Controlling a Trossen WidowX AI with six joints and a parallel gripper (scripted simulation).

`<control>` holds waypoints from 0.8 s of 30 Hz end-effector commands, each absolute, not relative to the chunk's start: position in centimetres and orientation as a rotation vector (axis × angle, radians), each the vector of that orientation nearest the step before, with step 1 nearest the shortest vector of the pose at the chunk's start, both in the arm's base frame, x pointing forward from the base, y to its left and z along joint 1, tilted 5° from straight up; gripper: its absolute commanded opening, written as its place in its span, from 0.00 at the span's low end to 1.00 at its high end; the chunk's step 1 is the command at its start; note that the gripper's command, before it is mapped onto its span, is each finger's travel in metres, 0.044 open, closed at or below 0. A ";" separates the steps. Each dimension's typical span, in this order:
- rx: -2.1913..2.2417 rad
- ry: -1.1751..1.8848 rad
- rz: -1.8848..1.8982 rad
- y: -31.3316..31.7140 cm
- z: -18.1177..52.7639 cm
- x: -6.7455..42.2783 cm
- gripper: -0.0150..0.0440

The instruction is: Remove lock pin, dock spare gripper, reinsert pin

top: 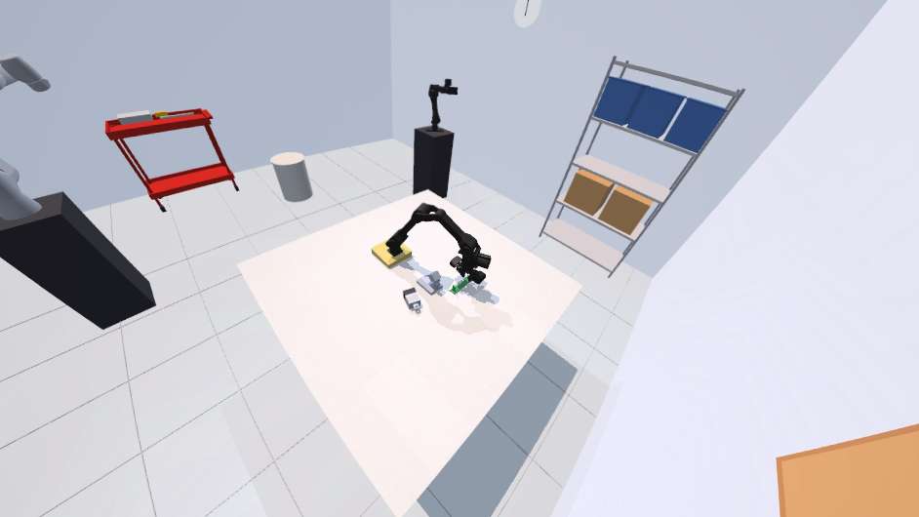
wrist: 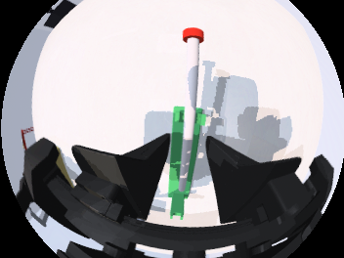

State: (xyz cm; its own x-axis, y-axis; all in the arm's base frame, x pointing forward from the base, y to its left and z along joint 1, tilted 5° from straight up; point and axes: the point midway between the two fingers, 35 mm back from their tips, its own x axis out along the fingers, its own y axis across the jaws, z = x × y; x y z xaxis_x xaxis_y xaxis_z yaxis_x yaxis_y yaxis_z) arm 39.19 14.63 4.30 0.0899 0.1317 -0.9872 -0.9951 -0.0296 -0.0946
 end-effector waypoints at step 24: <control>-1.180 1.035 1.232 14.6 4.3 39.0 0.25</control>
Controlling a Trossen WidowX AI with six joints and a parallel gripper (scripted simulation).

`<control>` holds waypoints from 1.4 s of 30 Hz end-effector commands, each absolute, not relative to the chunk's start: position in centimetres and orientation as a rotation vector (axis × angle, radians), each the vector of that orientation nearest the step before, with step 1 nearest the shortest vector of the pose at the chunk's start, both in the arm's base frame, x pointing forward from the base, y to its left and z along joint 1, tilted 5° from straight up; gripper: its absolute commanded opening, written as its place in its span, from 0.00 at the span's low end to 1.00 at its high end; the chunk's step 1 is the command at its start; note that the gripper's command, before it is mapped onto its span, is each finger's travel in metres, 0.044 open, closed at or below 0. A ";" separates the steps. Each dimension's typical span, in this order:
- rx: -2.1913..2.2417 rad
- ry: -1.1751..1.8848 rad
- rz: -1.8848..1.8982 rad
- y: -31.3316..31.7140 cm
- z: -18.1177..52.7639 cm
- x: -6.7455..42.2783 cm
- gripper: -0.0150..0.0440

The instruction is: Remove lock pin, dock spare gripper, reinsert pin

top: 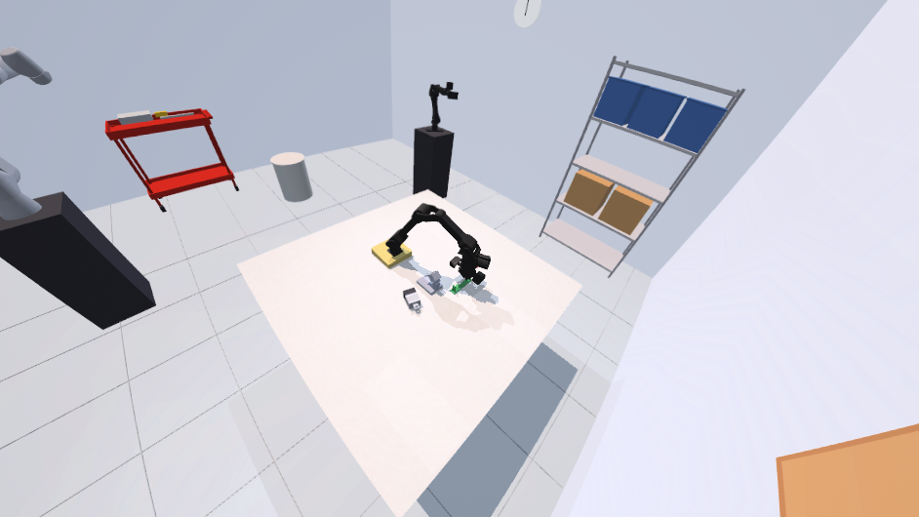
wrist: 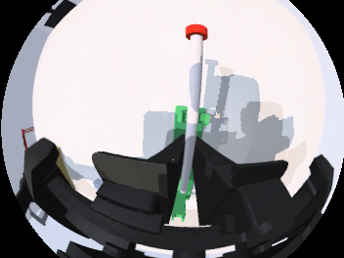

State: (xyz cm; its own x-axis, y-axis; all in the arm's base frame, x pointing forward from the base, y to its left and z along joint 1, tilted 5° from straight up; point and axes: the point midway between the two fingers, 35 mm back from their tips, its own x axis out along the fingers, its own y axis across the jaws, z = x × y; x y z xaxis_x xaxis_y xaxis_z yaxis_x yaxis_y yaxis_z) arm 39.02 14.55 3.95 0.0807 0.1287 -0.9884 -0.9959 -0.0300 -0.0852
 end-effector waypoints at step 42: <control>-1.159 1.103 1.260 11.1 7.8 38.4 0.25</control>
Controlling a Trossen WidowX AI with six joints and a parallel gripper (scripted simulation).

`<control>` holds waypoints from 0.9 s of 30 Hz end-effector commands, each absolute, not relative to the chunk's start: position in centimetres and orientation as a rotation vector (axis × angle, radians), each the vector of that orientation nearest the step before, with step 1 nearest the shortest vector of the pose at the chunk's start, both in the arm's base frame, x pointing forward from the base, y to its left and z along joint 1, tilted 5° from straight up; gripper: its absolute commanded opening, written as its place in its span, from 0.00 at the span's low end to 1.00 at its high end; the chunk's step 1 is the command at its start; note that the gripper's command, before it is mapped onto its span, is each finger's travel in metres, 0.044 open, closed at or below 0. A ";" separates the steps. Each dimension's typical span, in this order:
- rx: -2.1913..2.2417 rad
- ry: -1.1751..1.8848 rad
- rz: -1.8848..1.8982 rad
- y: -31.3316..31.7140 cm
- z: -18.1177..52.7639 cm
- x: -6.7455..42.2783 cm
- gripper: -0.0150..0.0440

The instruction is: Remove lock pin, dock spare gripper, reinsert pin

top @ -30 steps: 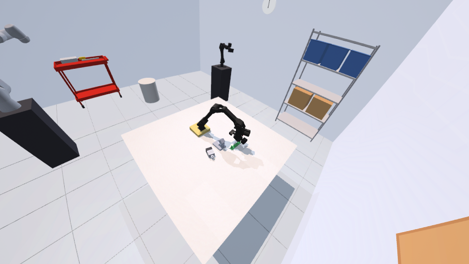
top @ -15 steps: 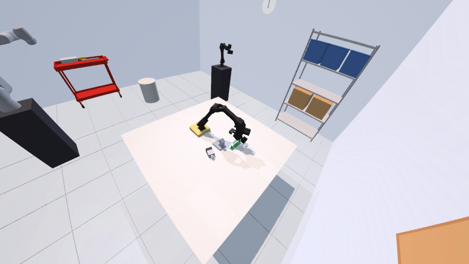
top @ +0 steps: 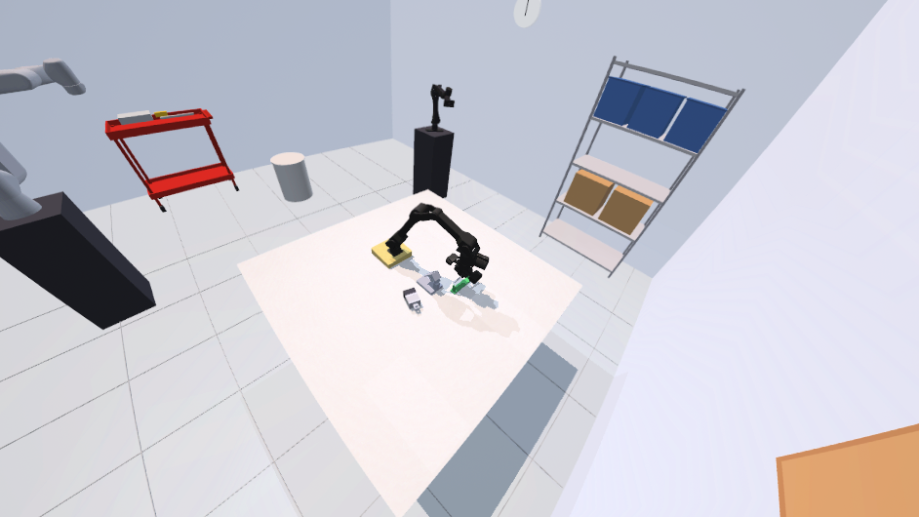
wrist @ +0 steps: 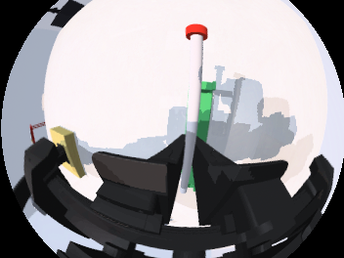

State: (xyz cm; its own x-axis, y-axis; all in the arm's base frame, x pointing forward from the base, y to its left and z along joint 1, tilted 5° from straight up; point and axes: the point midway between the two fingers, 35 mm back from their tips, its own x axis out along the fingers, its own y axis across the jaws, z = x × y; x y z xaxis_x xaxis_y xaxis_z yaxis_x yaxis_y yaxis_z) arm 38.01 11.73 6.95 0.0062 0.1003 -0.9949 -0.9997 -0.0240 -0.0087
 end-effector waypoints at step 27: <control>-1.156 1.111 1.252 8.8 6.5 38.9 0.25</control>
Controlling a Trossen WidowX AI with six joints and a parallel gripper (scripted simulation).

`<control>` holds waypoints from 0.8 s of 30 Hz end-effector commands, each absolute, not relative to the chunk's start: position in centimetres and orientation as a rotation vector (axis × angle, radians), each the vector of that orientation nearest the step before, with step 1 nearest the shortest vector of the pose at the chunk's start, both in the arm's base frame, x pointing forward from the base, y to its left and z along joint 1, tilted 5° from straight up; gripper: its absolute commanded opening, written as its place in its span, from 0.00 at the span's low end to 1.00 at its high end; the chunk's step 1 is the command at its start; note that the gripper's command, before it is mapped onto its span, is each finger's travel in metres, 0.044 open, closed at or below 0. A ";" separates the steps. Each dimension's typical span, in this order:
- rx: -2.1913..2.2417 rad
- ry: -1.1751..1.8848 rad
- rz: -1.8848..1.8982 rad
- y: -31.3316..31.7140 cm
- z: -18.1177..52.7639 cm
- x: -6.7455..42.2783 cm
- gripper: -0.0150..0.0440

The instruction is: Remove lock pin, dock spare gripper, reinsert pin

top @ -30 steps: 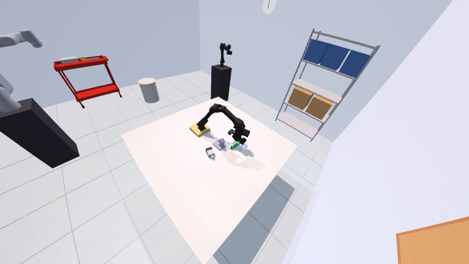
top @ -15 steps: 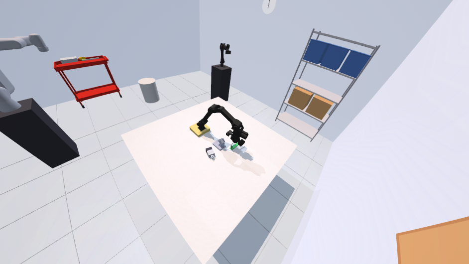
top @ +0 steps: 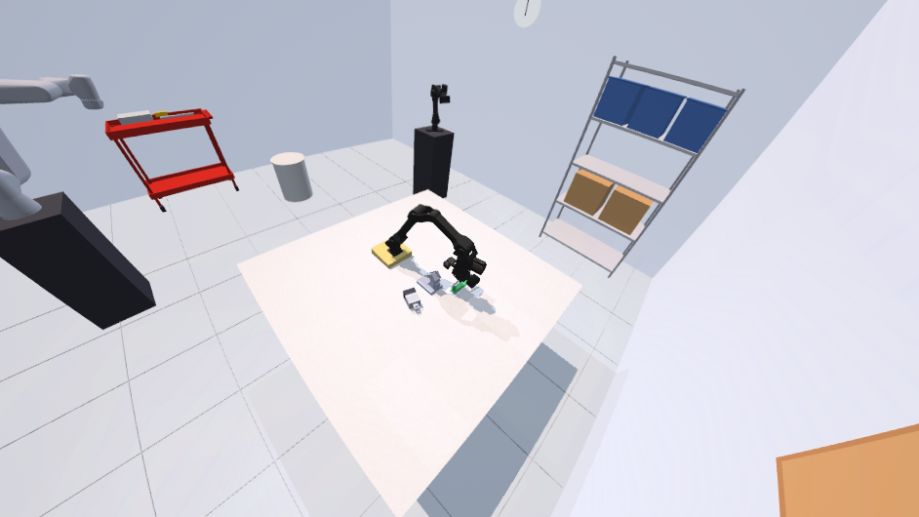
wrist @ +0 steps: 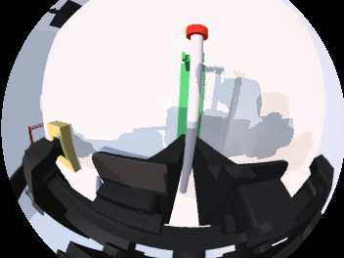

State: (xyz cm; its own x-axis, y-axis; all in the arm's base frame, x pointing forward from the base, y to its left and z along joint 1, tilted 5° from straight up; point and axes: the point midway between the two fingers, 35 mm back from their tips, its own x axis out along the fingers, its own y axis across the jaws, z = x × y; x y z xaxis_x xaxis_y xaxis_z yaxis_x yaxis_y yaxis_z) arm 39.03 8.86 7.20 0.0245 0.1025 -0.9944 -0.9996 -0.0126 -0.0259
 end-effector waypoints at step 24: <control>-1.160 1.101 1.244 8.7 4.3 39.0 0.25</control>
